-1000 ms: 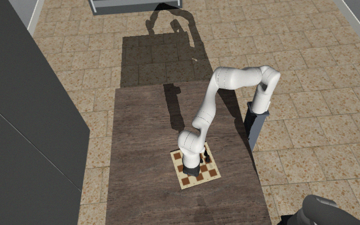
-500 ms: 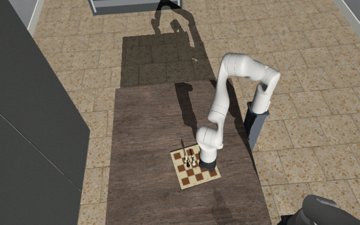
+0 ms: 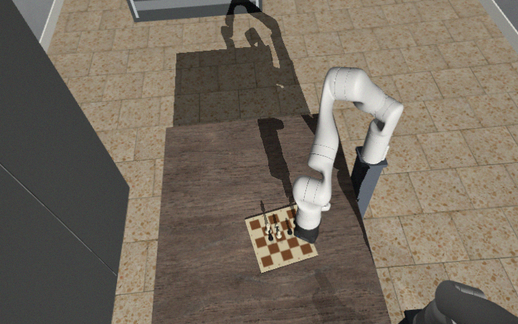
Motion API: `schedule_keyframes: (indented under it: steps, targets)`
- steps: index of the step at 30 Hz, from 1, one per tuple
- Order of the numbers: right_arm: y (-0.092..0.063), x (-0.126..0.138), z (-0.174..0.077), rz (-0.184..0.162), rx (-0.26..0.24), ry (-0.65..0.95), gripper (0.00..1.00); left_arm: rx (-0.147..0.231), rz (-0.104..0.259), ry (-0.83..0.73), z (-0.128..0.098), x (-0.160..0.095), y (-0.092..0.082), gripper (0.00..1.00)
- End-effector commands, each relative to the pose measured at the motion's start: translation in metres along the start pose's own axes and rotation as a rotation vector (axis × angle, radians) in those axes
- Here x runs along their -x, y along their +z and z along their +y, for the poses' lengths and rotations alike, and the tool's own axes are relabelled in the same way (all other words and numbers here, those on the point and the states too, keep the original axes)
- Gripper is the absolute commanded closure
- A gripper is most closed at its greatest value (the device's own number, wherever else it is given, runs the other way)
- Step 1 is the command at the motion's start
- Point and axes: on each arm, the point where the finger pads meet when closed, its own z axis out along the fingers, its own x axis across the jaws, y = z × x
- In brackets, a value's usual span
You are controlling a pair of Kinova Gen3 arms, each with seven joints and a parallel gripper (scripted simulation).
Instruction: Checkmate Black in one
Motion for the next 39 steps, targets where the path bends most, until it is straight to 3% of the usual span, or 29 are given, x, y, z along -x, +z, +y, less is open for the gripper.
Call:
schedule_keyframes:
  steps: [1,11,25,27,34,39]
  targets:
    - [-0.001,0.0,0.001,0.0,0.003,0.0,1.0,0.002,0.0,0.0,0.0,0.0,-0.001,0.0]
    - [0.008,0.0,0.001,-0.001,0.004,-0.001,1.0,0.002,0.0,0.0,0.0,0.0,-0.001,0.0]
    - [0.069,-0.001,0.0,-0.001,0.004,-0.001,1.0,0.002,0.0,0.0,0.0,0.0,-0.001,0.0]
    - [0.069,-0.001,0.0,-0.001,0.004,-0.001,1.0,0.002,0.0,0.0,0.0,0.0,-0.001,0.0]
    - [0.091,-0.001,0.0,-0.001,0.004,-0.001,1.0,0.002,0.0,0.0,0.0,0.0,-0.001,0.0]
    - [0.095,-0.001,0.0,-0.001,0.004,-0.001,1.0,0.002,0.0,0.0,0.0,0.0,-0.001,0.0]
